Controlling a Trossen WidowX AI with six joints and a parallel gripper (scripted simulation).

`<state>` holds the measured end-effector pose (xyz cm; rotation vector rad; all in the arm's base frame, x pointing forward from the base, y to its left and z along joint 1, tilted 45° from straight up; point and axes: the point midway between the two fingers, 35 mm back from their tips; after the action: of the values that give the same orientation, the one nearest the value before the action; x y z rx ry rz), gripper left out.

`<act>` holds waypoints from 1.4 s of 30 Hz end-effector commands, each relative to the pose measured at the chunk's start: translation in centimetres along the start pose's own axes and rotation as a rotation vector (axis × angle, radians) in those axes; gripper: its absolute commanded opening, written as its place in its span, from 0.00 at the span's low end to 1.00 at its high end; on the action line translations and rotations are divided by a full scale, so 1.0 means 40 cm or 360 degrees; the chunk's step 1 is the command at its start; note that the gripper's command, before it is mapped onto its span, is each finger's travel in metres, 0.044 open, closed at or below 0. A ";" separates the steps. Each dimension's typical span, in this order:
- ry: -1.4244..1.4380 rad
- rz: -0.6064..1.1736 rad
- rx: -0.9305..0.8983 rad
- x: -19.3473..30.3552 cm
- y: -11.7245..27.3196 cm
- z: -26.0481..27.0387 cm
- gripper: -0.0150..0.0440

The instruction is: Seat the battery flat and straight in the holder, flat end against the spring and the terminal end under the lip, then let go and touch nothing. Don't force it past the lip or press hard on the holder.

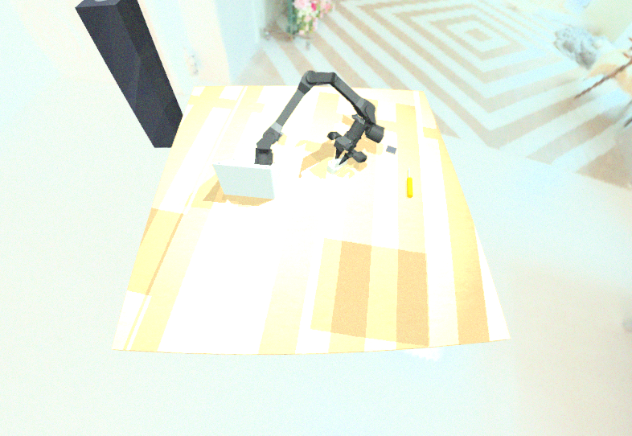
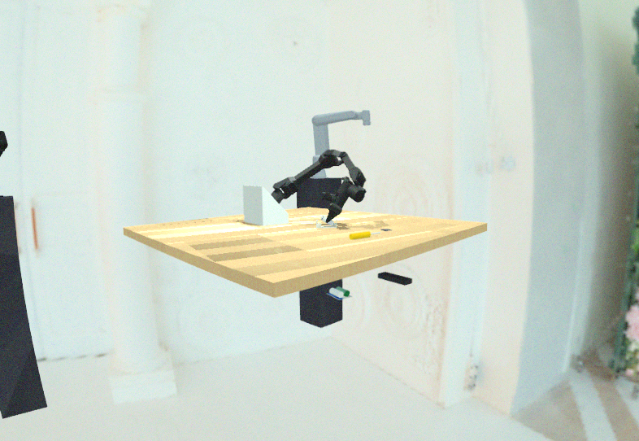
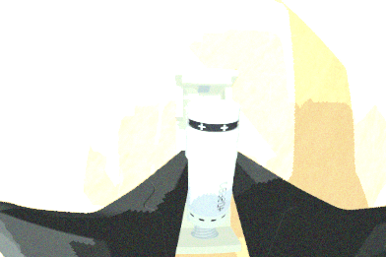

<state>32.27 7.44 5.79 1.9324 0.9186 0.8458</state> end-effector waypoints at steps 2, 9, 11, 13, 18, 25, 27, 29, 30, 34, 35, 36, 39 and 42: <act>0.0001 0.0015 -0.0006 0.011 0.002 0.006 0.39; 0.0002 0.0077 -0.0020 0.008 -0.004 0.009 0.39; 0.0001 0.0097 -0.0024 0.008 -0.006 0.010 0.39; 0.0000 0.0116 -0.0028 0.007 -0.008 0.011 0.39; -0.0002 0.0165 -0.0038 0.006 -0.012 0.013 0.39; -0.0002 0.0232 -0.0052 0.005 -0.017 0.014 0.39; -0.0002 0.0251 -0.0056 0.004 -0.018 0.015 0.39; -0.0002 0.0270 -0.0060 0.003 -0.020 0.015 0.39; -0.0002 0.0280 -0.0061 0.003 -0.020 0.015 0.39; -0.0001 0.0318 -0.0069 0.002 -0.022 0.015 0.39; -0.0001 0.0328 -0.0071 0.001 -0.023 0.015 0.39; -0.0001 0.0337 -0.0073 0.001 -0.023 0.015 0.39; 0.0000 0.0366 -0.0079 0.000 -0.025 0.015 0.39; 0.0002 0.0394 -0.0085 -0.001 -0.026 0.015 0.39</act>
<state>31.96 7.44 4.43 2.0262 0.6986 0.9699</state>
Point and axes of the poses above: the point midway between the two fingers, 35 mm back from their tips, its own y axis back along the fingers, its own z axis across the jaws, x = y × z, and after that the axes turned 13 degrees about y, right-handed
